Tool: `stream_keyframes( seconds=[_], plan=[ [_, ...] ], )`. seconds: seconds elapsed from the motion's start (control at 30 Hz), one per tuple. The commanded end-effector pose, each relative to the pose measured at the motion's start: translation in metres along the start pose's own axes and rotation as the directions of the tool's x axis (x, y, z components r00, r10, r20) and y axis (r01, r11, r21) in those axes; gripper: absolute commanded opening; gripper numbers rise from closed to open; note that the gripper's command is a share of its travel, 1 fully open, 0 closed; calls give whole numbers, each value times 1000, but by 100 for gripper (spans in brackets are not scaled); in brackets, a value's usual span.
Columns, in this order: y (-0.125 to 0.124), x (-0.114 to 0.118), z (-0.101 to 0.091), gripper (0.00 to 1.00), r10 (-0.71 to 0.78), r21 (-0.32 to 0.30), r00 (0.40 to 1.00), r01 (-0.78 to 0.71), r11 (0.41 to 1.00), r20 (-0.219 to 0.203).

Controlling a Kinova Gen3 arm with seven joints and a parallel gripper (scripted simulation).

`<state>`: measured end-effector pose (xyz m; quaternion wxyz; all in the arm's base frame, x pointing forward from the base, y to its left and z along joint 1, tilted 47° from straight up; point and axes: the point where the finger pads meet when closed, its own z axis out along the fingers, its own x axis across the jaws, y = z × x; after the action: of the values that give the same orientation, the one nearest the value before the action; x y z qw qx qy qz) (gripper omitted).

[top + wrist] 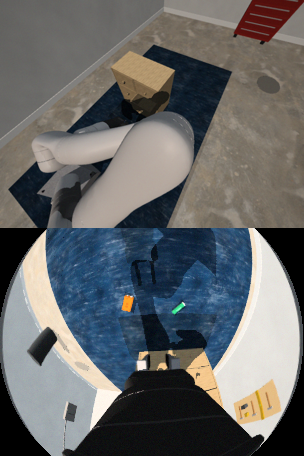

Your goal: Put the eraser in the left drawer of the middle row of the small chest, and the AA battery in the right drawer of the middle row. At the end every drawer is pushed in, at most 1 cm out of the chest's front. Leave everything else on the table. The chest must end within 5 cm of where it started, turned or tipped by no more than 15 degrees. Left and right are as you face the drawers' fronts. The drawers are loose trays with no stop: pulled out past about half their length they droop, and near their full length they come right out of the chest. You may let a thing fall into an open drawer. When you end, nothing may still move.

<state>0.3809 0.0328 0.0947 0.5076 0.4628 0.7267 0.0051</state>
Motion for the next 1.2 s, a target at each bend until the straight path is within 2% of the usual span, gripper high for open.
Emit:
stream_keyframes(
  seconds=[0.0, 1.17],
  plan=[
    [2, 0, -1, 67, 5, 2, 1000, -5, 1000, 0],
    [4, 0, -17, 67, 4, 104, 1000, -4, 995, 0]
  ],
)
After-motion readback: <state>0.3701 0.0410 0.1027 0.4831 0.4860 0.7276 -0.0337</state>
